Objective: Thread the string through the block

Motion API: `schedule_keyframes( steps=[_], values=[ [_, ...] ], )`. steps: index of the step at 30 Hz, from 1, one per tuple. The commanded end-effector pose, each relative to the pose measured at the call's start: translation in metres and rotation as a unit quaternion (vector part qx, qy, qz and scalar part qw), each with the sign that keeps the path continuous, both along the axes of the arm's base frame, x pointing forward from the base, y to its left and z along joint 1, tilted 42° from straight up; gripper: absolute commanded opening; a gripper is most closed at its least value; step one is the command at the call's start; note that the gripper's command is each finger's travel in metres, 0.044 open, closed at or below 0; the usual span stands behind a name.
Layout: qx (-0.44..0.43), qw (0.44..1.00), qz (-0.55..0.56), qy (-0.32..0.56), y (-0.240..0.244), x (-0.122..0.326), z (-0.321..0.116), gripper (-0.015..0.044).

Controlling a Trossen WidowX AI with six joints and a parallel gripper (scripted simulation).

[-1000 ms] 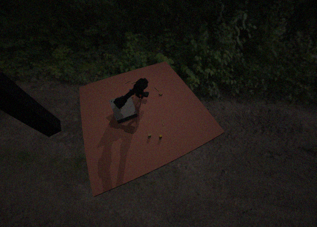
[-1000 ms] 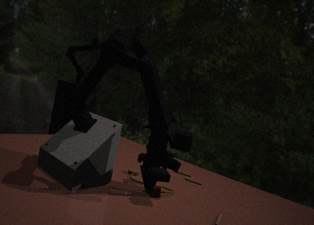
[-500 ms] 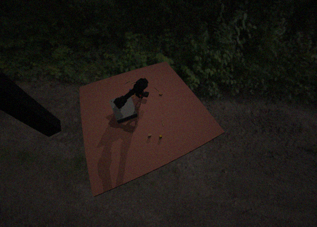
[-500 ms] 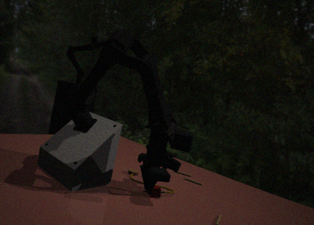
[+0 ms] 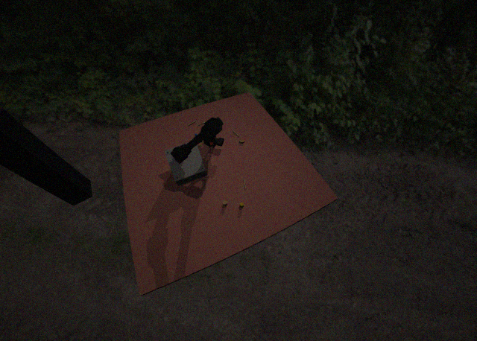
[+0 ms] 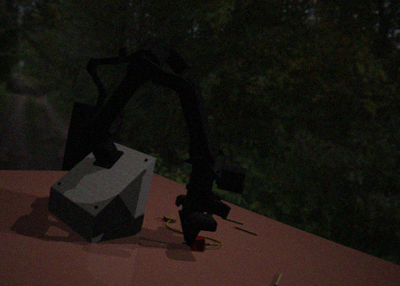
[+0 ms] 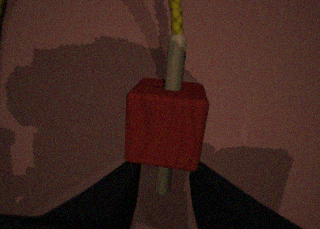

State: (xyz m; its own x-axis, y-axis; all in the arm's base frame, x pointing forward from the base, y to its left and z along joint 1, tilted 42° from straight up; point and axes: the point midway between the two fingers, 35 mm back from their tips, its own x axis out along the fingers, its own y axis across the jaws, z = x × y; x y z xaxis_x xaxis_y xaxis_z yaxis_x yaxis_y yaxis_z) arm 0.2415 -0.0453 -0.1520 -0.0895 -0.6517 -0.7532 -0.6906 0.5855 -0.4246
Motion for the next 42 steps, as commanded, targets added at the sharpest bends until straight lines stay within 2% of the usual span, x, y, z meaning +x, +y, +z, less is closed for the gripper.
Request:
schedule_keyframes(
  steps=[1,34,42],
  values=[
    [-0.004,1.000,-0.006,0.000,-0.0046,-0.0011,-0.0012,0.0123],
    [-0.004,1.000,-0.006,0.000,-0.0046,-0.0011,-0.0012,0.0123],
    [0.000,1.000,0.000,0.000,-0.0001,0.0002,0.0000,0.0070]
  ],
)
